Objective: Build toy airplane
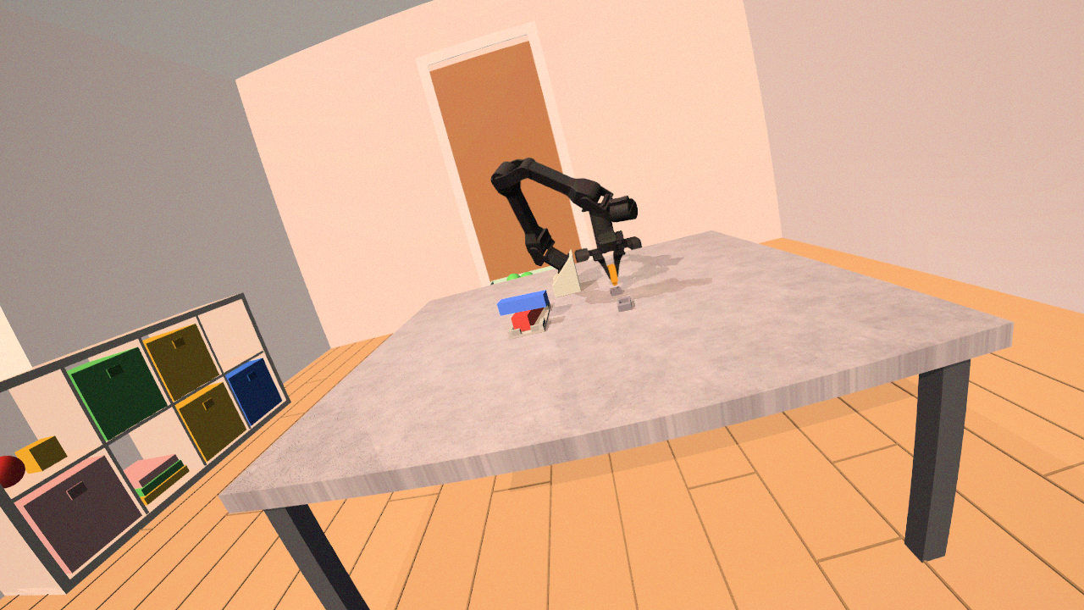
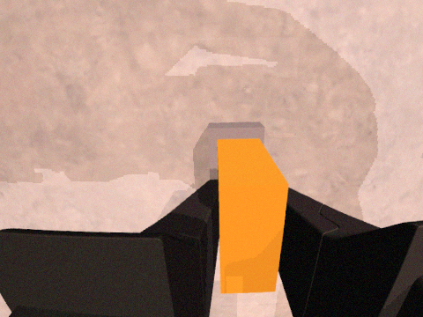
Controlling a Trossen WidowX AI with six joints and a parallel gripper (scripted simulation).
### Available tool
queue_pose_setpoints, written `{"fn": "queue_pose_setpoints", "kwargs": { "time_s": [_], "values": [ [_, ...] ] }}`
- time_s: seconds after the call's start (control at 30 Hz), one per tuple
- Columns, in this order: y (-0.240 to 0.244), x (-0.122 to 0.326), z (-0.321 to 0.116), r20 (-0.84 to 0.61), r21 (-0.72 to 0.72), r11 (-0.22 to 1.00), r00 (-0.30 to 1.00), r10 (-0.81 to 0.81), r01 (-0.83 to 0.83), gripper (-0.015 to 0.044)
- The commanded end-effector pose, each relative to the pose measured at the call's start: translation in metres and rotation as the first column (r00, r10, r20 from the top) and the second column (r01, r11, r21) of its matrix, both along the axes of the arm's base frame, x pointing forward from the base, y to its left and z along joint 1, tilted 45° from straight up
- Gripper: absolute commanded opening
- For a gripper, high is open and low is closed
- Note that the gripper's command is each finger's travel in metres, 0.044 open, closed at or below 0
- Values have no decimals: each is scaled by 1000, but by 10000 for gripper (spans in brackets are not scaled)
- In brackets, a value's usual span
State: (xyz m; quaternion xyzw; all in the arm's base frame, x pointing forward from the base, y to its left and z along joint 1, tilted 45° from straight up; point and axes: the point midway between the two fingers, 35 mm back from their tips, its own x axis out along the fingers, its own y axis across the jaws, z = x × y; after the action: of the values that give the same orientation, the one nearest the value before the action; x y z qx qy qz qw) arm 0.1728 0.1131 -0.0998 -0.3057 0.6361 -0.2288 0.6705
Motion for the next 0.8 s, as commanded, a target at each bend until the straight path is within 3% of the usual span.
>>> {"fn": "queue_pose_setpoints", "kwargs": {
  "time_s": [0.0, 0.77],
  "values": [
    [10, 1, 7, 4, 11, 1000, 1000, -4, 4, 0],
    [59, -5, 58, 3, 14, 1000, 1000, -1, 1, 0]
  ]
}}
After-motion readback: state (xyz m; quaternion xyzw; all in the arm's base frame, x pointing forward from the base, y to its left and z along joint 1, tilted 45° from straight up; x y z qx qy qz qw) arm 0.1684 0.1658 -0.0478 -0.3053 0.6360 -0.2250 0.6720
